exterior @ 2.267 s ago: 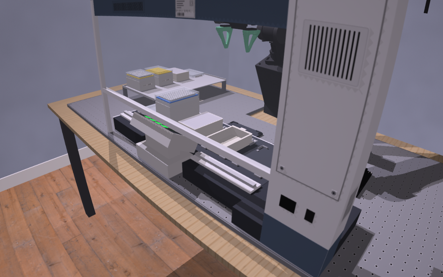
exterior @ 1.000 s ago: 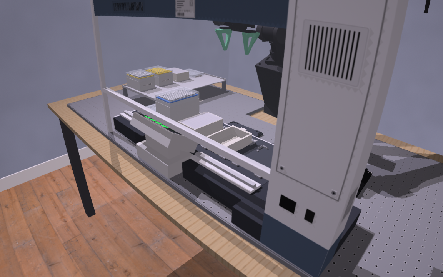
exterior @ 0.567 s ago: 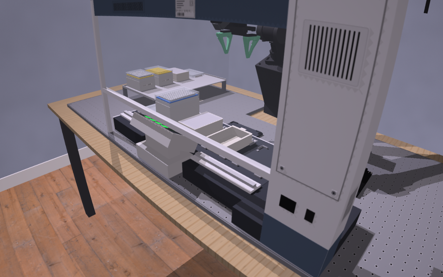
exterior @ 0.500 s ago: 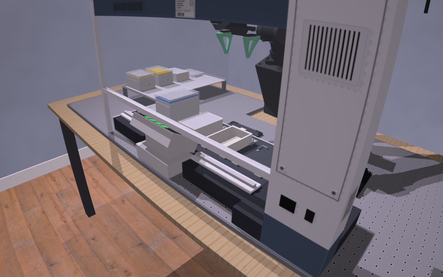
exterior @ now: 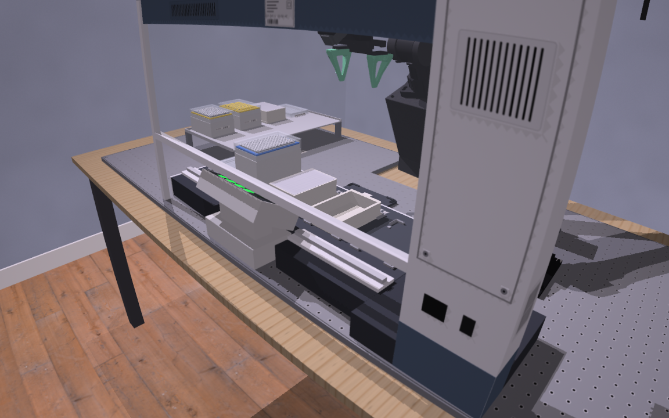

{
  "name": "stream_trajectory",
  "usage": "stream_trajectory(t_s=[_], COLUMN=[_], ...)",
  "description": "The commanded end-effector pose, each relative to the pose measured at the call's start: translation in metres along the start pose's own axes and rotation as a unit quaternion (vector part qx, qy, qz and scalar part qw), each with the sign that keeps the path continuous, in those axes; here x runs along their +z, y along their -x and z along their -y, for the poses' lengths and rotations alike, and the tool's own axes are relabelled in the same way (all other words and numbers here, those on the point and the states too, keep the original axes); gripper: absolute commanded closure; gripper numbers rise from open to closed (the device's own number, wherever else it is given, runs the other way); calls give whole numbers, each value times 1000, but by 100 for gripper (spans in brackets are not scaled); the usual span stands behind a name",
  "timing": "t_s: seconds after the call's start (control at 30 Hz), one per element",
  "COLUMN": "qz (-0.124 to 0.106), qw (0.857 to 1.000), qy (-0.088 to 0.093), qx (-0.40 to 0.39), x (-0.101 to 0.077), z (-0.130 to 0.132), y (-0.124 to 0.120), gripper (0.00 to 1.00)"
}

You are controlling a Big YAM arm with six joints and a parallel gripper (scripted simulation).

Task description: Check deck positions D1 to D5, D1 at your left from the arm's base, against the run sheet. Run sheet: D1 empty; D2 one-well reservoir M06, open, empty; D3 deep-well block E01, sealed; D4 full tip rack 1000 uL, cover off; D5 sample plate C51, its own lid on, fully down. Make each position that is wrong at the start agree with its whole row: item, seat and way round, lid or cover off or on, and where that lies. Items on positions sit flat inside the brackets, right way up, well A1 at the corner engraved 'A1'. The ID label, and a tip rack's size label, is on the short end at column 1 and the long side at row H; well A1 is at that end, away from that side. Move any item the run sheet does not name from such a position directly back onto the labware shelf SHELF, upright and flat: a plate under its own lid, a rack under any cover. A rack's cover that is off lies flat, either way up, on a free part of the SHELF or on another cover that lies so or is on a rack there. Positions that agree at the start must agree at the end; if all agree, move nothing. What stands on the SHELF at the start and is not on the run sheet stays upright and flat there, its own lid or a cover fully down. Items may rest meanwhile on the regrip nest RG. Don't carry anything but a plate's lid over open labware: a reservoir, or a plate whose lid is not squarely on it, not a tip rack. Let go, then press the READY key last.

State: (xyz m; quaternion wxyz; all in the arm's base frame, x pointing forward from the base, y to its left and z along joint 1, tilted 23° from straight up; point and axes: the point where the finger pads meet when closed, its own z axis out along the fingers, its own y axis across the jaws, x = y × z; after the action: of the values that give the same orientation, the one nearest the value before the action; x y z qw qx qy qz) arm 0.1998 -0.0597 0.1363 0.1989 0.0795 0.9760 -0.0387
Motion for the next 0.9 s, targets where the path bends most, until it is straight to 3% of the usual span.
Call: stream_trajectory(t_s=[0.0, 0.37, 0.4, 0.53, 0.87], qz=[9, 9, 5, 32, 27], qw=[1000, 1000, 1000, 999, 999], qy=[-1, -1, -1, -10, -18], qx=[5, 5, 1, -2, -5], x=[-1, -1, 1, -19, -18], z=[1, 1, 8, 33, 89], y=[3, 3, 4, 26, 24], gripper=[0, 0, 0, 0, 0])
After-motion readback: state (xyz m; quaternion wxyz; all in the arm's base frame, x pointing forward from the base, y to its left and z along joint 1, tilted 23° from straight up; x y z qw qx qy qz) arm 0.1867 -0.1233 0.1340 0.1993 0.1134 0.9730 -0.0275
